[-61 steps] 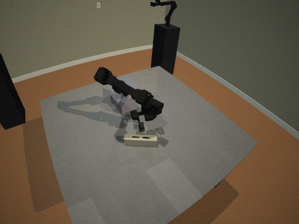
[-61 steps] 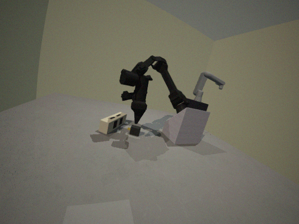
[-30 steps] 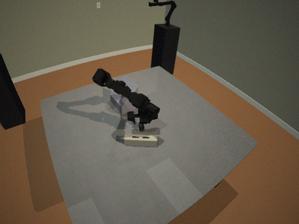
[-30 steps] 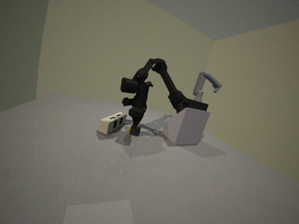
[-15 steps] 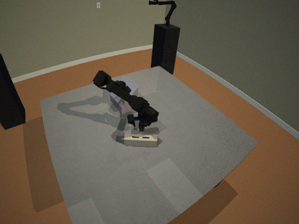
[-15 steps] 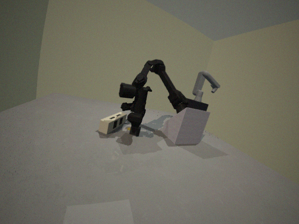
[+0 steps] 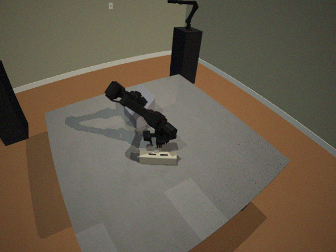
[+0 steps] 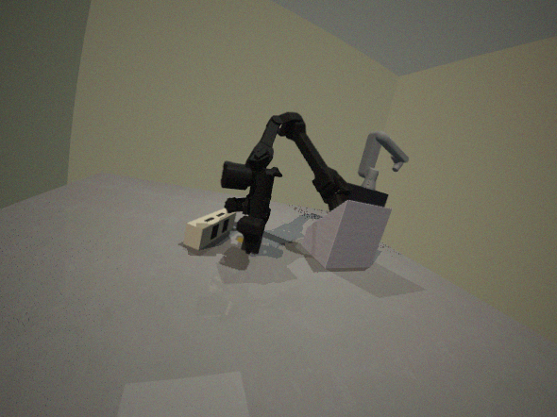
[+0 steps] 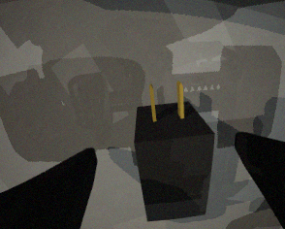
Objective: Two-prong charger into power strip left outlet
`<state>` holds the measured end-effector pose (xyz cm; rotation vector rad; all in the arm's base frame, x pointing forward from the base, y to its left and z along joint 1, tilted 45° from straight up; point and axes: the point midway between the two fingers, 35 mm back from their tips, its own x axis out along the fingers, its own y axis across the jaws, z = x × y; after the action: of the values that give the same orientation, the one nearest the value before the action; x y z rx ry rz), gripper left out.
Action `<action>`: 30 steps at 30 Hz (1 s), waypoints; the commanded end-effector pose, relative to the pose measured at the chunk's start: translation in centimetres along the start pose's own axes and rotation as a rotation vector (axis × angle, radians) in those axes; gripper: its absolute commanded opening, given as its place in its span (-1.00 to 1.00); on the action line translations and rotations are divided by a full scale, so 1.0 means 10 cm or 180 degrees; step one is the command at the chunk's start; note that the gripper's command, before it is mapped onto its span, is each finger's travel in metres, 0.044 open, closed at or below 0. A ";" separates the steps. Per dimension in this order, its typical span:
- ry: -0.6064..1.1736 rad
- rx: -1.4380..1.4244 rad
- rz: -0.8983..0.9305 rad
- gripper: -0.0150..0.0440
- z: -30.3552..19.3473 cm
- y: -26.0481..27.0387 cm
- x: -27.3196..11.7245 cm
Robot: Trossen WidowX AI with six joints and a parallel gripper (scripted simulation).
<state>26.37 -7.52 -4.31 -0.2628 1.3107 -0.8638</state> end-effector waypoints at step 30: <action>0.0015 -0.0025 -0.0003 -0.49 -0.08 0.02 -0.44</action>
<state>25.65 -5.25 -2.56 -0.2791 1.3313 -0.8644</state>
